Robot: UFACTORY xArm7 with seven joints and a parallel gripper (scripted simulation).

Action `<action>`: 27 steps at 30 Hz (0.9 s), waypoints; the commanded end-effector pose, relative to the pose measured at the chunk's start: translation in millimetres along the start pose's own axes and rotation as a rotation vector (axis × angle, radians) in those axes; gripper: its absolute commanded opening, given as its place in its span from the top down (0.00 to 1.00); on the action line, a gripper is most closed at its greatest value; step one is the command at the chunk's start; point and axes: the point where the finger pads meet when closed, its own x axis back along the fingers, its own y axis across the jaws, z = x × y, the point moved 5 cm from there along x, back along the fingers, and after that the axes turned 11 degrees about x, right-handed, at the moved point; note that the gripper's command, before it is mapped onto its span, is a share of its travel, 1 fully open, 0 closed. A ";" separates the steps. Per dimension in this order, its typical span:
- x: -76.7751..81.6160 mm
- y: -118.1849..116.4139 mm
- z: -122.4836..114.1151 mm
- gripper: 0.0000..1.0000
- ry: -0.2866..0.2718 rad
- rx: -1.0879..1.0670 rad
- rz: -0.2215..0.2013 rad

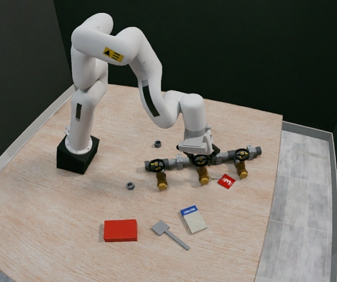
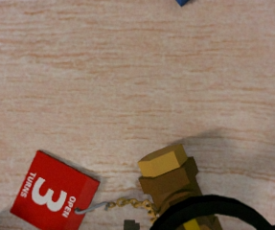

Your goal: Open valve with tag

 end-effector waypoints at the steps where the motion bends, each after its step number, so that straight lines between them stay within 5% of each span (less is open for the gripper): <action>1: 1.2 -1.7 -0.1 1.00 0.001 0.000 0.004; 27: 1.2 -1.7 -0.1 1.00 0.001 0.046 0.004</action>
